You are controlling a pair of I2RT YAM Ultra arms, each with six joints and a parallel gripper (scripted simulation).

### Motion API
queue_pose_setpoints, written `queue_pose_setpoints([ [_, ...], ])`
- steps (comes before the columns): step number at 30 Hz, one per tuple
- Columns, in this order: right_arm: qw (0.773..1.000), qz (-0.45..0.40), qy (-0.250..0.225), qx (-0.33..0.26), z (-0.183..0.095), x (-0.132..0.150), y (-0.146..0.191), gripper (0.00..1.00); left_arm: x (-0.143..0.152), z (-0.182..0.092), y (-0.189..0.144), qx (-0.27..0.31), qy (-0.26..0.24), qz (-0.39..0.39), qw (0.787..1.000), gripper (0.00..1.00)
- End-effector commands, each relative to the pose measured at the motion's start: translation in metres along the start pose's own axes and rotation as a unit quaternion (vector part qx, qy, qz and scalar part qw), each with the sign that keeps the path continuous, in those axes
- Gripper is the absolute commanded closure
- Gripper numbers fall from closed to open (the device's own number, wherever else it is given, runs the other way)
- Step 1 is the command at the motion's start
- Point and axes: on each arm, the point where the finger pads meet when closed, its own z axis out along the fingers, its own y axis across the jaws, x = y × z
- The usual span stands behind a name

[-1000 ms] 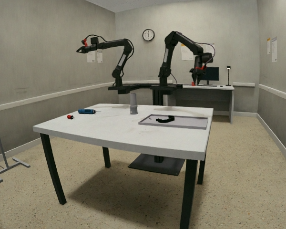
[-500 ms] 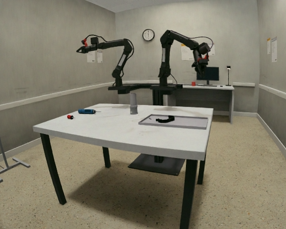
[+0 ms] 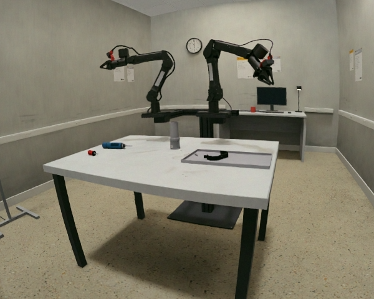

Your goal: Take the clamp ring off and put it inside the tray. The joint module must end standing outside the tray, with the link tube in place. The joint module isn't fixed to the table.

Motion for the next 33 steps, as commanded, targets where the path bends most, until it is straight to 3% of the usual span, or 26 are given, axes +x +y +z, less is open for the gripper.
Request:
queue_pose_setpoints([
  [1,0.999,0.003,-0.049,-0.003,-0.007,-0.039,0.004,0.8,-0.034,-0.036,0.021,-0.054,-0.081,-0.026,0.995,0.8],
  [8,0.999,0.003,-0.049,-0.003,-0.007,-0.039,0.004,0.8,-0.072,-0.083,0.037,-0.112,-0.18,-0.062,0.975,0.8],
  [13,0.999,0.003,-0.049,-0.003,-0.007,-0.039,0.004,0.8,-0.065,-0.069,0.038,-0.107,-0.163,-0.065,0.979,0.8],
  [14,0.999,0.003,-0.049,-0.003,-0.007,-0.039,0.004,0.8,-0.073,-0.093,0.044,-0.123,-0.194,-0.071,0.971,0.8],
  [19,0.999,0.003,-0.049,-0.003,-0.007,-0.039,0.004,0.8,-0.09,-0.139,0.053,-0.155,-0.271,-0.102,0.945,0.8],
  [21,0.999,0.003,-0.049,-0.003,-0.007,-0.039,0.004,0.8,-0.108,-0.17,0.058,-0.17,-0.316,-0.111,0.927,0.8],
  [25,0.999,0.003,-0.049,-0.003,-0.007,-0.039,0.004,0.8,-0.112,-0.193,0.059,-0.185,-0.36,-0.136,0.904,0.8],
  [31,0.999,0.003,-0.049,-0.003,-0.007,-0.039,0.004,0.8,-0.108,-0.177,0.061,-0.182,-0.344,-0.139,0.911,0.8],
  [33,0.999,0.003,-0.049,-0.003,-0.007,-0.039,0.004,0.8,-0.12,-0.199,0.06,-0.185,-0.369,-0.134,0.901,0.8],
])
